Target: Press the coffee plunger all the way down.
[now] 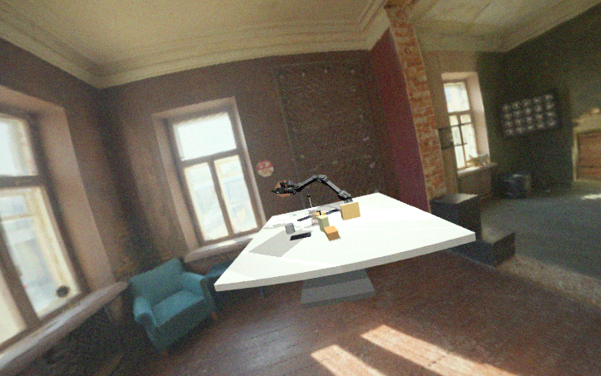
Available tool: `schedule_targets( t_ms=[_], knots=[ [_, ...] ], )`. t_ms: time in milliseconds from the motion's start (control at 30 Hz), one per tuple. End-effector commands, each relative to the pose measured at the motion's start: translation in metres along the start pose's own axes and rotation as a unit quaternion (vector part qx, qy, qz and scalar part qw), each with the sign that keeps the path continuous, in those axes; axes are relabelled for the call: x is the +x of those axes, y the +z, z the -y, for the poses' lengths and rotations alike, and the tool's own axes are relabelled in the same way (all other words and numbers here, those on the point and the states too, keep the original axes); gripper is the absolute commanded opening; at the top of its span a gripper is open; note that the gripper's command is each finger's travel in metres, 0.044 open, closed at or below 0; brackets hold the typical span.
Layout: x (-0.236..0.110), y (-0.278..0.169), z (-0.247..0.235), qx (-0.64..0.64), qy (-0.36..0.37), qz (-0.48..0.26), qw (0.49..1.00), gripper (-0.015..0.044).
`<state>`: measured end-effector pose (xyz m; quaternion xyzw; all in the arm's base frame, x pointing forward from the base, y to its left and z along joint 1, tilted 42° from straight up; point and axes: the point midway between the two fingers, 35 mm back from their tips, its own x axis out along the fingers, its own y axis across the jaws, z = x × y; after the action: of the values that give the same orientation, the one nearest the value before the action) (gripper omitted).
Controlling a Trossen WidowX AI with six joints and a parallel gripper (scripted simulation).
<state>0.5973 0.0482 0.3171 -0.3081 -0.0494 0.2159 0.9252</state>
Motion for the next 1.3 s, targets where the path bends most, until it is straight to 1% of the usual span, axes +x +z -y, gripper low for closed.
schedule_targets(
  t_ms=[0, 100, 200, 300, 433, 567, 633, 700, 733, 833, 1100, 1267],
  knots=[
    [0.003, 0.009, -0.059, 0.091, 0.011, -0.081, 0.992, 0.044],
    [-0.006, 0.016, -0.115, 0.151, 0.015, -0.159, 0.976, 0.044],
    [-0.029, 0.021, -0.168, 0.184, 0.009, -0.236, 0.954, 0.044],
    [-0.061, 0.024, -0.214, 0.196, -0.009, -0.308, 0.931, 0.044],
    [-0.12, 0.028, -0.26, 0.174, -0.055, -0.384, 0.905, 0.044],
    [-0.188, 0.036, -0.282, 0.111, -0.125, -0.413, 0.895, 0.044],
    [-0.222, 0.042, -0.283, 0.069, -0.165, -0.402, 0.898, 0.044],
    [-0.249, 0.05, -0.28, 0.029, -0.2, -0.376, 0.904, 0.044],
    [-0.256, 0.052, -0.279, 0.018, -0.209, -0.366, 0.907, 0.044],
    [-0.259, 0.049, -0.278, 0.015, -0.211, -0.363, 0.907, 0.044],
    [-0.27, -0.002, -0.277, 0.015, -0.212, -0.363, 0.907, 0.044],
    [-0.272, -0.006, -0.276, 0.015, -0.213, -0.362, 0.907, 0.044]
  ],
)
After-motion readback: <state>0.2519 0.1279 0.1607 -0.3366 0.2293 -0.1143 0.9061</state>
